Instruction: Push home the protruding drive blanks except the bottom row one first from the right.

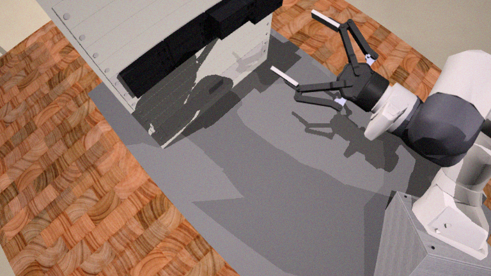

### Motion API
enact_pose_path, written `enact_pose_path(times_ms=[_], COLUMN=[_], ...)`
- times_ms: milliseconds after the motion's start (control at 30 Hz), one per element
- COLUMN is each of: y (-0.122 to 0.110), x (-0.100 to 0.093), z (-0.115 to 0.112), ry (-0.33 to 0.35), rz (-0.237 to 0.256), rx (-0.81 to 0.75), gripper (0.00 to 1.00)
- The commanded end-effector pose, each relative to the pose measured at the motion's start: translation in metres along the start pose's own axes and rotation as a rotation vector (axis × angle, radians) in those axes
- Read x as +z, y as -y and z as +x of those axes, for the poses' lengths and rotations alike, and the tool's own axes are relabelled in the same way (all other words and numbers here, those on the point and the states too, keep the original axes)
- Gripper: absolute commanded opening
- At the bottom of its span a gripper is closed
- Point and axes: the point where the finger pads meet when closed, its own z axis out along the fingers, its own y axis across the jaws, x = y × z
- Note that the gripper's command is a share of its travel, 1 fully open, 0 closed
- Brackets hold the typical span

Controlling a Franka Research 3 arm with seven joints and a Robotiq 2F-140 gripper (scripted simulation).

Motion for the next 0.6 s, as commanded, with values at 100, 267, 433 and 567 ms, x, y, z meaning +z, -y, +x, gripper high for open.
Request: enact_pose_path(times_ms=[100,267,433,567], y=[-0.0001,-0.0022,-0.0037,-0.0048], x=[0.0006,0.0026,0.004,0.005], z=[-0.0059,-0.0075,-0.0086,-0.0094], ry=[0.022,0.022,0.023,0.023], rz=[-0.008,-0.015,-0.02,-0.023], rx=[-0.188,-0.314,-0.401,-0.466], gripper=[1.0,1.0,1.0,1.0])
